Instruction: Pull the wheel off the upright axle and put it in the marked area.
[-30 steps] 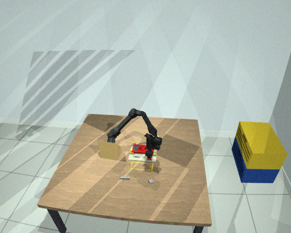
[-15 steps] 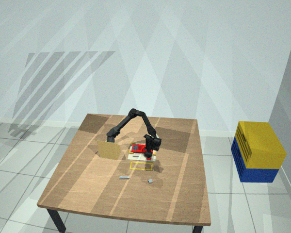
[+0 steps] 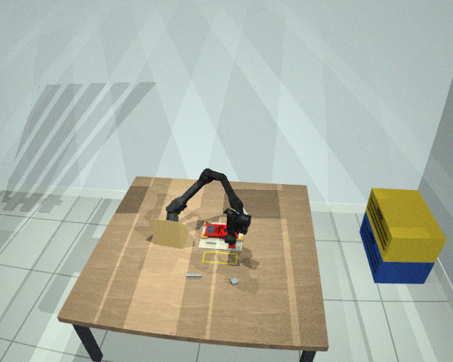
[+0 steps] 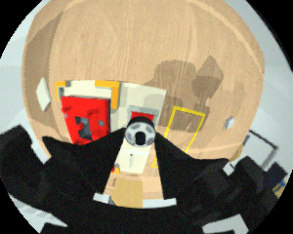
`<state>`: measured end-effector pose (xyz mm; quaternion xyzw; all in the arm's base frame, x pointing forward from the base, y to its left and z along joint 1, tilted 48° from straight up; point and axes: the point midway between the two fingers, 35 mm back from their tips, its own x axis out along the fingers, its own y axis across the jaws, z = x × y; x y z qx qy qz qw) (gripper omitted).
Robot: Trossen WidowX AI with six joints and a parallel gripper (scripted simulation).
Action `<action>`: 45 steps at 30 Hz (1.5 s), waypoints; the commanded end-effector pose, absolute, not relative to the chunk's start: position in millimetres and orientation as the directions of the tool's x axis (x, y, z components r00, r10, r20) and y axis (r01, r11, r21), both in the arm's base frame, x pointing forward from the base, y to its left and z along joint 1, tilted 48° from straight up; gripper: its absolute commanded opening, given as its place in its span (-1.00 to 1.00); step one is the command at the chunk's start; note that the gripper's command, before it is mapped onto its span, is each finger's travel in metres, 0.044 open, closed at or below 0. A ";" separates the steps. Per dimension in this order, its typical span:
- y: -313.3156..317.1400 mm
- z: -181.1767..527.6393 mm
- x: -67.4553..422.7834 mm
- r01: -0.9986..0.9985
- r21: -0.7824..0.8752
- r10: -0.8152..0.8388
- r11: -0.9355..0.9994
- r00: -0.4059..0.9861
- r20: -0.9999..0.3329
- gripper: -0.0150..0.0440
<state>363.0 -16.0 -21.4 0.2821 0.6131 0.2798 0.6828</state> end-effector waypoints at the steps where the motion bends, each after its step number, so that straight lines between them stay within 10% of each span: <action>1: -18.8 -19.4 363.8 -0.040 0.726 0.726 0.686 0.097 -0.681 -0.49; 45: -29.6 -9.7 362.4 -0.037 0.727 0.726 0.686 0.101 -0.680 -0.49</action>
